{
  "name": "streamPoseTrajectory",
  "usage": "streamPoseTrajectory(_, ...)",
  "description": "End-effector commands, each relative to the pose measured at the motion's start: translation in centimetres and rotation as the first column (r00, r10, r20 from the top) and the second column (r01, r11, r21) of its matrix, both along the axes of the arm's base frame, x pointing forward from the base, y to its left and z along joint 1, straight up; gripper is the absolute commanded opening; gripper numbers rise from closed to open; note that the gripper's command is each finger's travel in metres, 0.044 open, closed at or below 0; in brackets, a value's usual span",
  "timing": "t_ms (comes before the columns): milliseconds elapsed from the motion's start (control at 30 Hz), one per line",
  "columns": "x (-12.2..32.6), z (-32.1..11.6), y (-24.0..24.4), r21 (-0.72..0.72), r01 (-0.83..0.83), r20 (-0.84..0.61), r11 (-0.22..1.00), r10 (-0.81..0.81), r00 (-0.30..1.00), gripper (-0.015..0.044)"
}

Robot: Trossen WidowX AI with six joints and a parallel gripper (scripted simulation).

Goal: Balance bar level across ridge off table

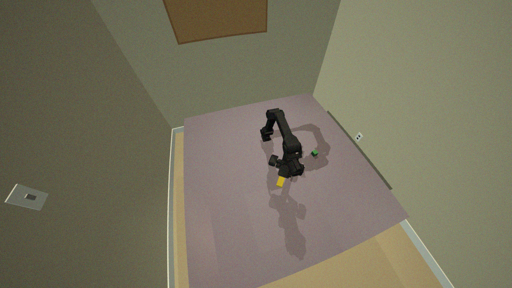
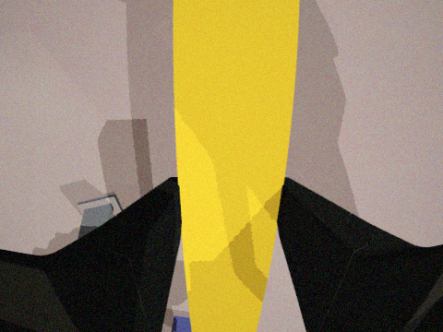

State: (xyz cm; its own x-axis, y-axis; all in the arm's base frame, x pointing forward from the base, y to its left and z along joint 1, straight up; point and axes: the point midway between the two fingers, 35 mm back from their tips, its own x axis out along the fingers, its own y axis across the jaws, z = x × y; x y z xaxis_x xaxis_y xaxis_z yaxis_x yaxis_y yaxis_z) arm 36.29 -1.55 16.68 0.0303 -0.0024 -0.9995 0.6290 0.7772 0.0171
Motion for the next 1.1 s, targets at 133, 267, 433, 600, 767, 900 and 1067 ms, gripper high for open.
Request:
streamPoseTrajectory(133,0.5,0.3,3.0,0.002,-0.059,0.008,0.998,0.059,0.998,0.0000)
streamPoseTrajectory(267,0.7,0.3,4.5,0.002,-0.090,0.009,0.996,0.090,0.996,0.0000)
streamPoseTrajectory(433,0.7,0.4,6.4,0.002,-0.128,0.009,0.992,0.128,0.992,0.0000)
streamPoseTrajectory(600,0.7,0.4,8.3,0.003,-0.166,0.009,0.986,0.166,0.986,0.0000)
streamPoseTrajectory(767,0.7,0.4,10.2,0.003,-0.202,0.009,0.979,0.202,0.979,0.0000)
streamPoseTrajectory(900,0.6,0.4,11.7,0.004,-0.229,0.010,0.973,0.229,0.973,0.0000)
streamPoseTrajectory(1067,0.4,0.5,13.4,0.004,-0.258,0.010,0.966,0.258,0.966,0.0000)
